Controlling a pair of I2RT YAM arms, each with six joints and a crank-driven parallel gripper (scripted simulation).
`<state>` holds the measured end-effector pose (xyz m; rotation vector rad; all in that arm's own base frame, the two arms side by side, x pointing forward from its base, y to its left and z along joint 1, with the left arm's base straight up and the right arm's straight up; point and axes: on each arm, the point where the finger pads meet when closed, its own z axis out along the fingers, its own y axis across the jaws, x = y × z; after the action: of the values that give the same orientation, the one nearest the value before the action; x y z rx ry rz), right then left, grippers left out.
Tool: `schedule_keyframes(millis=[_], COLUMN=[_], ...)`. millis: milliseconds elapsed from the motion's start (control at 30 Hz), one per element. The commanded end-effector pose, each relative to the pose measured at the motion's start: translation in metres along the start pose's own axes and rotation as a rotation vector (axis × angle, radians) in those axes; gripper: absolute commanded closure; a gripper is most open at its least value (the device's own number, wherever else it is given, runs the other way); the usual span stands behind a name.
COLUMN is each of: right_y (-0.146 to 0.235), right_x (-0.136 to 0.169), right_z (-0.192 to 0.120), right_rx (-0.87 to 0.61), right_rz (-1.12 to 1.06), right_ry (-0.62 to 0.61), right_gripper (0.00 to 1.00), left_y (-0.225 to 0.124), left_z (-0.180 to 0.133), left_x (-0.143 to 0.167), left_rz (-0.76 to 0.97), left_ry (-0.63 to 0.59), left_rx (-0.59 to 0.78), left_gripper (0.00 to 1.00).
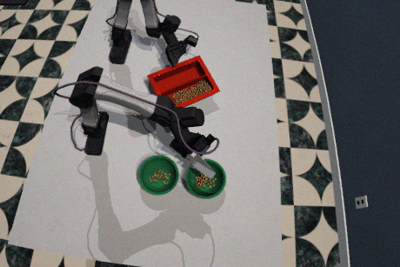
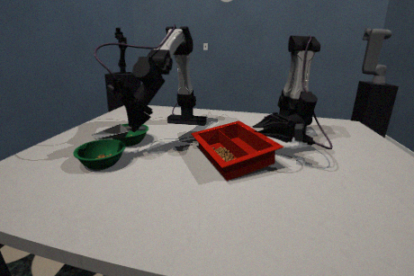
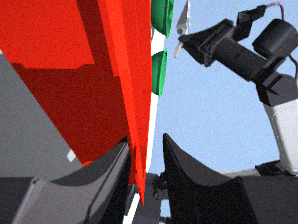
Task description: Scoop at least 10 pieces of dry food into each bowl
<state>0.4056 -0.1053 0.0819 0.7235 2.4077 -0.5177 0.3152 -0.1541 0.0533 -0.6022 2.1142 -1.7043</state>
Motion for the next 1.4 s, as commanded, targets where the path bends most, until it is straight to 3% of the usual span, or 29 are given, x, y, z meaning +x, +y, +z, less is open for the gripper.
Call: schedule_keyframes(millis=[0, 1367], right_y=[-0.007, -0.008], right_x=[-0.028, -0.028], right_z=[-0.017, -0.017], right_rx=[-0.011, -0.011], right_rz=[0.047, 0.047], right_ry=[-0.081, -0.081], right_gripper=[1.00, 1.00], left_y=[-0.013, 0.016], left_z=[-0.001, -0.004], left_x=[-0.001, -0.003], left_rz=[0.049, 0.034], left_ry=[-0.002, -0.003], left_rx=[0.038, 0.032], left_gripper=[0.73, 0.73])
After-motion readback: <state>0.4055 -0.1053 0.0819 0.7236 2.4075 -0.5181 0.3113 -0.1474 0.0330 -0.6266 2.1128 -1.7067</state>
